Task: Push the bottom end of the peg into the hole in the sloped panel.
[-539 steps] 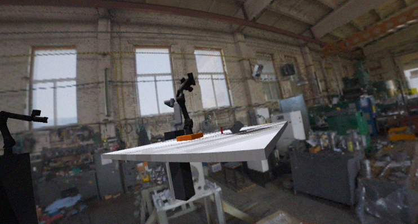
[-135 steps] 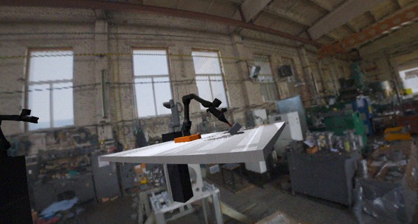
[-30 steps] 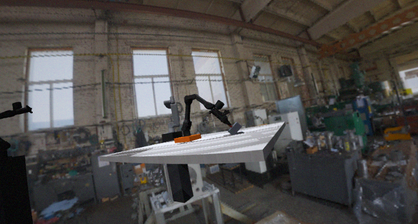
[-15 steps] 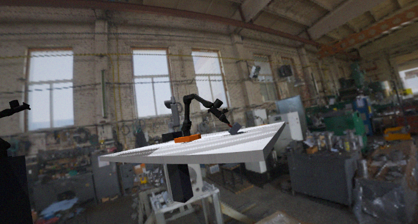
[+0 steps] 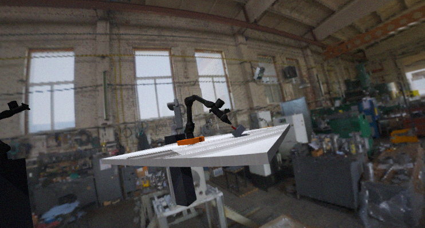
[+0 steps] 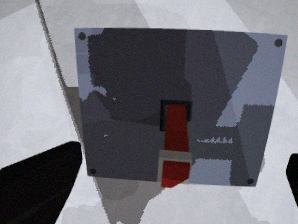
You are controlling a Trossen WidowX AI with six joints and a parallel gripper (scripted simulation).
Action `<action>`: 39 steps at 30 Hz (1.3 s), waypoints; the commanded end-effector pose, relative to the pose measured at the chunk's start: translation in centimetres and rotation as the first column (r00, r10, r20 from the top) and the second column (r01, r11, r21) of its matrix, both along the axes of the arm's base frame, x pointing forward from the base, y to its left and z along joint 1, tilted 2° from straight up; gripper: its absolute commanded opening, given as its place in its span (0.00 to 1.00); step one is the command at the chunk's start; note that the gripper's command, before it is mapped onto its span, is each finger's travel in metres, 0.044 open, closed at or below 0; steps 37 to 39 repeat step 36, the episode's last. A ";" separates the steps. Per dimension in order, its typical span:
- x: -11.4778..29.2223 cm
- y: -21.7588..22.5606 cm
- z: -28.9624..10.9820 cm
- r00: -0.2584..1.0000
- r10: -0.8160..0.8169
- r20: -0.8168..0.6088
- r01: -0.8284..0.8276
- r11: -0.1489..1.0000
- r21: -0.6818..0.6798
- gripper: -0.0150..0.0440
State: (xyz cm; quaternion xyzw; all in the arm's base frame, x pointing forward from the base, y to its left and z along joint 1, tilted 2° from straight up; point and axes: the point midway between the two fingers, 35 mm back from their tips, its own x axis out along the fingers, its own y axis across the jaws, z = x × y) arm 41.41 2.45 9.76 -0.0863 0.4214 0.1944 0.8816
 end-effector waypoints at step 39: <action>-3.5 -1.8 4.7 1.000 0.000 0.002 0.000 1.000 0.000 1.00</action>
